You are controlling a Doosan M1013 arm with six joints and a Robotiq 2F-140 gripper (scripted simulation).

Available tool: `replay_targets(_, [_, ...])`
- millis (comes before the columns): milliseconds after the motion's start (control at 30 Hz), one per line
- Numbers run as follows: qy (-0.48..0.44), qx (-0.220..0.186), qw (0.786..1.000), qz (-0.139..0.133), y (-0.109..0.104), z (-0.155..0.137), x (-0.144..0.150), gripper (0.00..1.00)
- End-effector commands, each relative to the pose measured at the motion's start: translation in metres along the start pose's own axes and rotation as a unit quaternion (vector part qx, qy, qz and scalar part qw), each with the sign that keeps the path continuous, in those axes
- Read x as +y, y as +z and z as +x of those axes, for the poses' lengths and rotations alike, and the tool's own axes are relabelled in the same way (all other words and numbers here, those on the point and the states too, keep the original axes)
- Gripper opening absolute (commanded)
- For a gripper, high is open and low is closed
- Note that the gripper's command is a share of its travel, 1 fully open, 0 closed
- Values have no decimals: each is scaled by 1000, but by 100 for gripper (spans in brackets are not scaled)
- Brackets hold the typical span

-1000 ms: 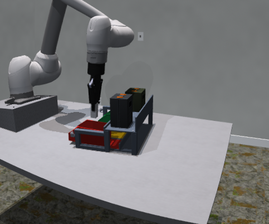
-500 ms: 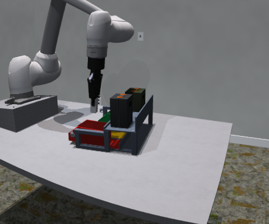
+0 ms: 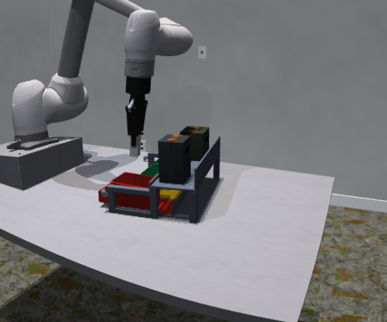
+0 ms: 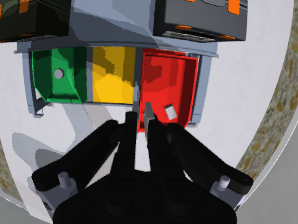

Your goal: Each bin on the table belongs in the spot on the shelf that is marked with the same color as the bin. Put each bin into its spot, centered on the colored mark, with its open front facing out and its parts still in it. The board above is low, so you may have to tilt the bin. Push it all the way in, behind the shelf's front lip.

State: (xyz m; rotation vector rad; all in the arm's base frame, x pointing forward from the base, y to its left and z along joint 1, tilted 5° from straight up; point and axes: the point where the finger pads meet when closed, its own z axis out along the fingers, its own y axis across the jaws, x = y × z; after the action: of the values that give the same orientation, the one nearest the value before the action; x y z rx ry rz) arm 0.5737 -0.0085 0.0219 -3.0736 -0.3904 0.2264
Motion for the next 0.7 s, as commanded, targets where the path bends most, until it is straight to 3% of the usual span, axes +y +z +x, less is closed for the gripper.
replay_targets(0, [0,0,1000,0,-2,0,0,15])
replay_targets(667, [0,0,1000,0,-10,-1,0,15])
